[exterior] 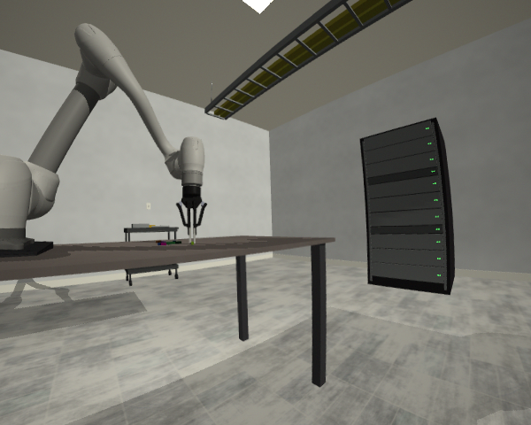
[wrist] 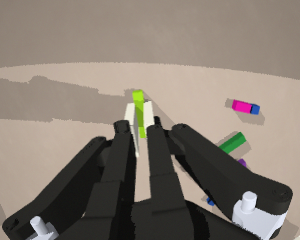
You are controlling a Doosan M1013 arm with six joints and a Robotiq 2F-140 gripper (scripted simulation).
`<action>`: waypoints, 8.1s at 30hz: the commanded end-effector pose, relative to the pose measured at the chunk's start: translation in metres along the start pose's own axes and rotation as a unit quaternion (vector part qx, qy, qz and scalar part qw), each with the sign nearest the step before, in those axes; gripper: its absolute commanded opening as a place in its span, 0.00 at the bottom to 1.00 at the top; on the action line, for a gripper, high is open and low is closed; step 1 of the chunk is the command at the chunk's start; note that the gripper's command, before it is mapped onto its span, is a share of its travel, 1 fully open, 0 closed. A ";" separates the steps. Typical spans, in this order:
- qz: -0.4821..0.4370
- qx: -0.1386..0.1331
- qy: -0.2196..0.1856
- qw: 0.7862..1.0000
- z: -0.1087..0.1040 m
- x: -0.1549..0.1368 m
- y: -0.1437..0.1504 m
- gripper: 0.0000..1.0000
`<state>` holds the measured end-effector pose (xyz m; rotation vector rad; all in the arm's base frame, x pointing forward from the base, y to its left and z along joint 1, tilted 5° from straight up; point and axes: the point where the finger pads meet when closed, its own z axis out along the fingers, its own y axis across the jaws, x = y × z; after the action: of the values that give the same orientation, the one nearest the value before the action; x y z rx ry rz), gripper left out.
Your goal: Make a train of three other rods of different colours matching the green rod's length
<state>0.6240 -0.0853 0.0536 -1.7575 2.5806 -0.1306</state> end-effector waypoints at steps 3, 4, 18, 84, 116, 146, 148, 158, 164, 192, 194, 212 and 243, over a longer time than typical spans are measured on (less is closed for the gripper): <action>0.001 -0.001 0.000 1.000 0.002 0.003 0.000 0.03; 0.001 -0.001 0.000 1.000 0.002 0.003 0.000 0.03; 0.001 -0.001 0.000 1.000 -0.044 0.003 0.000 0.03; -0.162 -0.001 0.000 0.987 -0.098 0.003 0.020 0.03; -0.576 -0.001 0.000 0.817 -0.098 0.005 0.077 0.03; -0.577 -0.001 -0.001 0.816 -0.034 0.006 0.077 0.03; -0.577 -0.001 -0.001 0.816 -0.027 0.006 0.077 0.03; -0.577 -0.001 -0.001 0.816 -0.011 0.006 0.077 0.03; -0.577 -0.001 -0.001 0.816 -0.010 0.006 0.077 0.03; -0.577 -0.001 -0.001 0.816 -0.010 0.006 0.077 0.03; -0.577 -0.001 -0.001 0.816 -0.010 0.006 0.077 0.03; -0.576 -0.001 -0.001 0.817 -0.010 0.008 0.080 0.03; -0.576 -0.001 -0.001 0.818 -0.010 0.008 0.080 0.03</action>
<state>0.5472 -0.0599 0.0577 -2.9733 1.1079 -0.1166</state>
